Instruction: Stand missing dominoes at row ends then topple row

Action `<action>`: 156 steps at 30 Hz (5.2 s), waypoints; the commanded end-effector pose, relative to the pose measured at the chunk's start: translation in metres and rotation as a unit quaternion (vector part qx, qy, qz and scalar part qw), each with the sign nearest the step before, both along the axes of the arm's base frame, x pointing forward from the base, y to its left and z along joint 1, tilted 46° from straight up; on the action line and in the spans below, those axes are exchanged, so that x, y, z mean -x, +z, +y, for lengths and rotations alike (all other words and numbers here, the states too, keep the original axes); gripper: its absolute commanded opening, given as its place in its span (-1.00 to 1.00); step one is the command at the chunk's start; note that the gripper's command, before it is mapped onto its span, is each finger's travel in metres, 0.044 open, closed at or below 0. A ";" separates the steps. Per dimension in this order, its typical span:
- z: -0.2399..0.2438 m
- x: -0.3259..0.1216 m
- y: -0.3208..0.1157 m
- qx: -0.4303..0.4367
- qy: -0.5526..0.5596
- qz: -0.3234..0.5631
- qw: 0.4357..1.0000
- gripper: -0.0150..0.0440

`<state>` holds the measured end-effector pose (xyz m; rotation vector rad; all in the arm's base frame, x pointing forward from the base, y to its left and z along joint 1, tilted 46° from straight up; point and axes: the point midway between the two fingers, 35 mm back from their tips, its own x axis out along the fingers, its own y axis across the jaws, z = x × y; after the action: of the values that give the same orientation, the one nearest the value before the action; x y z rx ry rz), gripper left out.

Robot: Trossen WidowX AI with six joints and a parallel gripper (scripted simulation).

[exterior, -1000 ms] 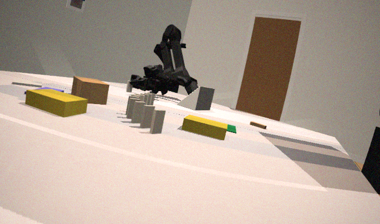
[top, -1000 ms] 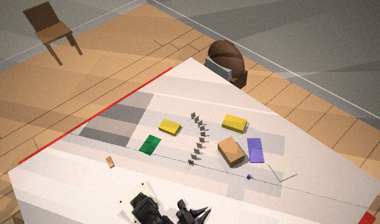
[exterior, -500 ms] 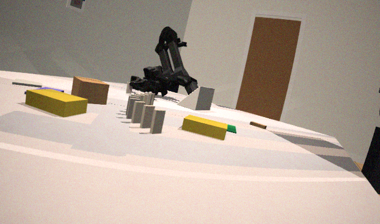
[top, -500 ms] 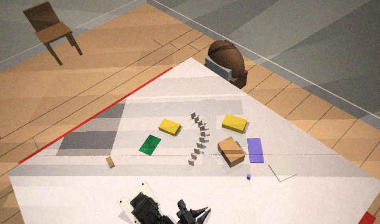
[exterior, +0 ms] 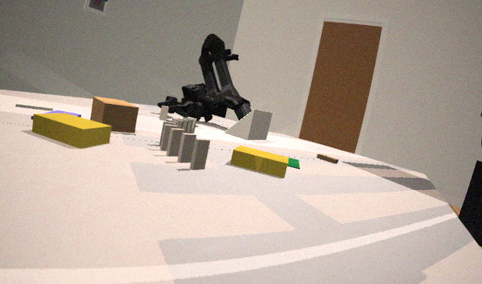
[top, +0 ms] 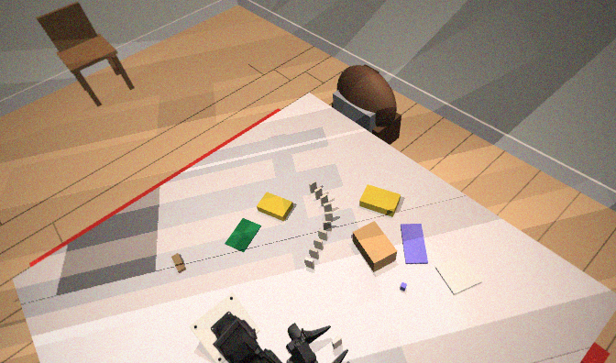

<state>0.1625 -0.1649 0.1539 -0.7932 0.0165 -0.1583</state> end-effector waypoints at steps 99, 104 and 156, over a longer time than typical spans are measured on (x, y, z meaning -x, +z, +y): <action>0.012 -0.028 0.020 0.388 -0.046 0.760 0.519 1.00; 0.007 -0.028 0.015 0.388 -0.046 0.760 0.519 1.00; 0.101 -0.048 0.077 0.396 -0.032 0.713 0.578 -0.13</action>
<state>0.1936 -0.0799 0.2393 -1.7340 1.6496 0.5804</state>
